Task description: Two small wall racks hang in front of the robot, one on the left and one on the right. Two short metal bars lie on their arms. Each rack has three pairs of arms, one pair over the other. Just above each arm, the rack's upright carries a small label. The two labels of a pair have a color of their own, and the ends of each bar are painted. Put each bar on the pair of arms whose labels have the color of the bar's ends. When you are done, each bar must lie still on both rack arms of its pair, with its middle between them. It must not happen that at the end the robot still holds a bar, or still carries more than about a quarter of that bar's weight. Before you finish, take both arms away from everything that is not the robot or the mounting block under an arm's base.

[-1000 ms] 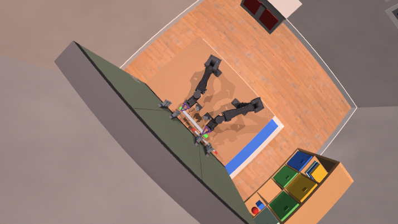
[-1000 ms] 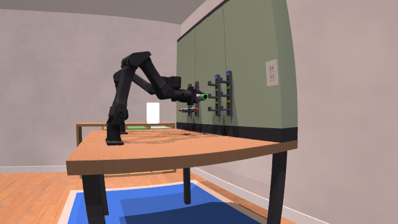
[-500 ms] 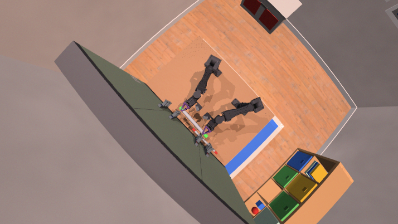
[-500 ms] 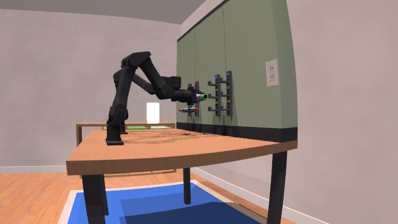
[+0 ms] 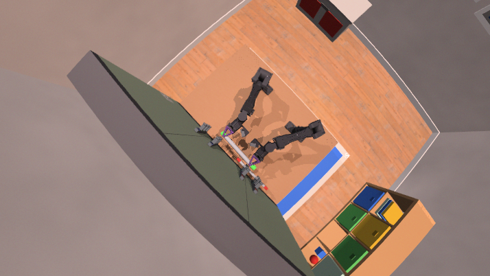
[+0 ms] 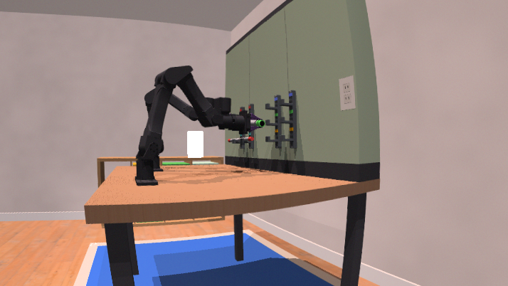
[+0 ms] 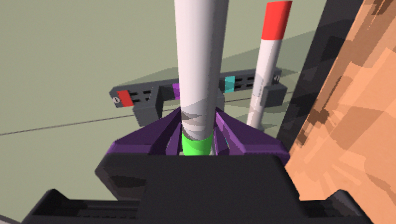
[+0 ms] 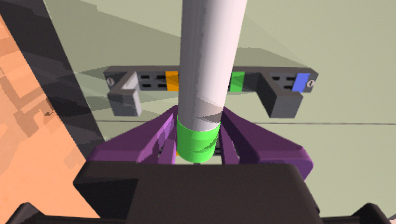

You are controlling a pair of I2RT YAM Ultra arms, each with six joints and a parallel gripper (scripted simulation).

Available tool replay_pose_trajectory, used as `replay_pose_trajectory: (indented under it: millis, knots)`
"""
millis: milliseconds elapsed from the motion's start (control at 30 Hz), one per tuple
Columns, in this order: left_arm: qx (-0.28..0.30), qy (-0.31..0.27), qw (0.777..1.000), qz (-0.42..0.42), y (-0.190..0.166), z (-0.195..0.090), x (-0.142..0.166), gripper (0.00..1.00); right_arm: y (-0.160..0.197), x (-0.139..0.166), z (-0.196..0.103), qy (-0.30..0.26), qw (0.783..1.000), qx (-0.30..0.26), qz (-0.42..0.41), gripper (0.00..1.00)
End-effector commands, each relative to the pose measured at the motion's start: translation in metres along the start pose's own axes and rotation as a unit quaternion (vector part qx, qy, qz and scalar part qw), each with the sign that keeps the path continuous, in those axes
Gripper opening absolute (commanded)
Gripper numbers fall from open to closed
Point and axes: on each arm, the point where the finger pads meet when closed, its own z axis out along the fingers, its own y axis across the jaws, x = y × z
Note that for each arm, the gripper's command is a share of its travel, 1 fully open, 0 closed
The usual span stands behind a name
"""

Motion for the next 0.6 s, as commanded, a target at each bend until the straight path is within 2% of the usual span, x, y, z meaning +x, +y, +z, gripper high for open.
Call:
replay_pose_trajectory:
  millis: [0, 567]
  knots:
    - [-0.074, -0.001, 0.996, -0.039, 0.049, -0.0087, -0.0002, 0.0, -0.0042, -0.0031, -0.0012, -0.003, 1.0, 0.01, 0.0, 0.0]
    - [-0.074, -0.001, 0.996, -0.039, 0.0449, -0.0087, -0.0011, 0.0, -0.0042, -0.0031, -0.0012, -0.003, 1.0, 0.01, 0.0, 0.0]
